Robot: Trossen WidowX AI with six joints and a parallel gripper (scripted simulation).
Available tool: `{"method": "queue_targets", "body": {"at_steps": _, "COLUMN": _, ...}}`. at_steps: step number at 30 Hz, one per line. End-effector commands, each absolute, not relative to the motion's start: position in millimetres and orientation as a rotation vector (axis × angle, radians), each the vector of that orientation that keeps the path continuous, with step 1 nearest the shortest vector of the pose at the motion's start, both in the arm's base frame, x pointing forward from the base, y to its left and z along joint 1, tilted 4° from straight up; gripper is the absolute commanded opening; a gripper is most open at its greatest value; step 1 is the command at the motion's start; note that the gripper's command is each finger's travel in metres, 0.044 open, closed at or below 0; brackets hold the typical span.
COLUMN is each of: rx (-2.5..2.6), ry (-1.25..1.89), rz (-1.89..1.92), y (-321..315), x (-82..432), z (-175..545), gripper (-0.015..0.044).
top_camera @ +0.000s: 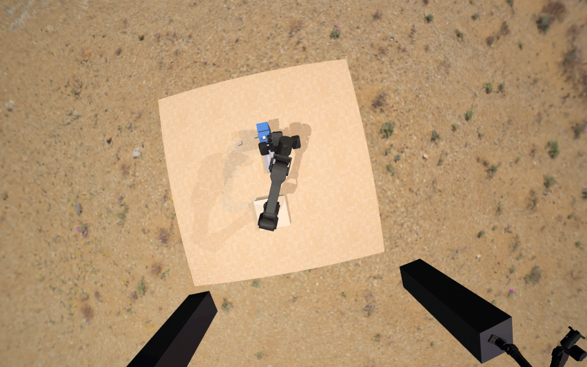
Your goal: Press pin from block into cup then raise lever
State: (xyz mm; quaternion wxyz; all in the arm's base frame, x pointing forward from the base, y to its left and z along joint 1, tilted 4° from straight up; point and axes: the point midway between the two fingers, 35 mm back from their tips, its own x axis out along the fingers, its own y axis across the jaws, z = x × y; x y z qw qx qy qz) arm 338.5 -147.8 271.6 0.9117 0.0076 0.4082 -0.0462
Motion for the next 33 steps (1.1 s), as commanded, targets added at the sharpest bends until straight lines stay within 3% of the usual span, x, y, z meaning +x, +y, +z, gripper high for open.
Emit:
{"method": "queue_targets", "body": {"at_steps": 1, "rx": 0.016, "ry": 0.836, "rz": -0.097, "y": -148.8, "x": 347.2, "z": 274.3, "gripper": 0.0}}
{"method": "queue_targets", "body": {"at_steps": 23, "rx": 0.015, "ry": 0.839, "rz": -0.095, "y": -149.8, "x": 361.9, "z": 277.2, "gripper": 0.0}}
{"method": "queue_targets", "body": {"at_steps": 33, "rx": 0.015, "ry": 0.839, "rz": -0.095, "y": -149.8, "x": 361.9, "z": 277.2, "gripper": 0.0263}}
